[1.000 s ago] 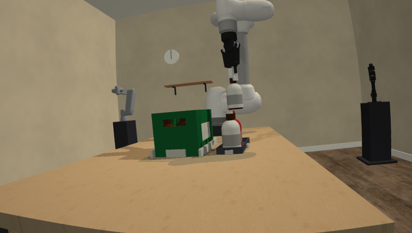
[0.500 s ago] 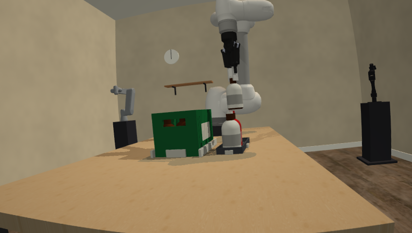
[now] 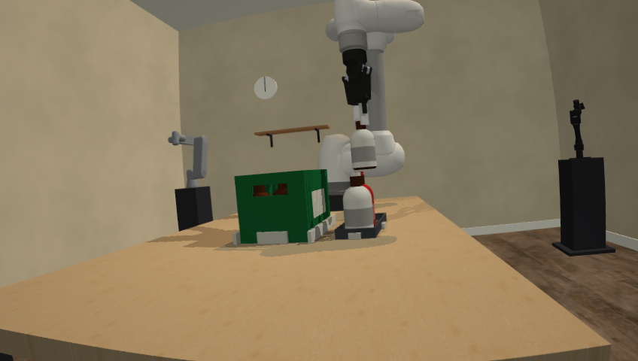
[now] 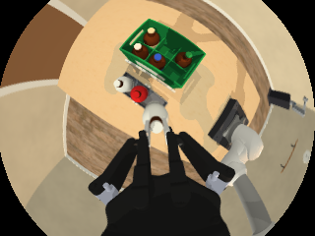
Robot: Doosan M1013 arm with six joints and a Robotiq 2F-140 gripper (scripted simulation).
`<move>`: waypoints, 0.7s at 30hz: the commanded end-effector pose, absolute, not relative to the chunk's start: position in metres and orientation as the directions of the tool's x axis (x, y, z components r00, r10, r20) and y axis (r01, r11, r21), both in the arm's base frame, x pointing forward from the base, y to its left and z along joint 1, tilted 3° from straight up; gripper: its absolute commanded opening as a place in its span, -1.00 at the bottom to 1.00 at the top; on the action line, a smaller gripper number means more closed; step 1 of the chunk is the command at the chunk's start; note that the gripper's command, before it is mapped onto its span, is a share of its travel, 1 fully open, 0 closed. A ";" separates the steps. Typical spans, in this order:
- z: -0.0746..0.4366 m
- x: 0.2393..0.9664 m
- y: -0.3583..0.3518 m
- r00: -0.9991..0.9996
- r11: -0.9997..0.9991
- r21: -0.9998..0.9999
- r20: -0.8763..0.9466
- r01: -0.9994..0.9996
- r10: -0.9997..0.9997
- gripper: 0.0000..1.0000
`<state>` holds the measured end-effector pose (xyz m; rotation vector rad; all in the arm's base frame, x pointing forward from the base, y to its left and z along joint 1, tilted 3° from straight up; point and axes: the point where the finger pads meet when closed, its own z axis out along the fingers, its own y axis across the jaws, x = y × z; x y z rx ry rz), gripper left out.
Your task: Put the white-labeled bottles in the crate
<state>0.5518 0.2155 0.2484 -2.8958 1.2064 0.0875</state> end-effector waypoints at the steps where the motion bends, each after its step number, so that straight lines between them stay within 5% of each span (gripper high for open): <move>1: 0.249 0.552 0.216 0.703 -0.704 0.018 -0.053 -0.710 -0.709 -1.00; 21: 0.262 0.552 0.215 0.703 -0.704 0.018 -0.053 -0.710 -0.709 -1.00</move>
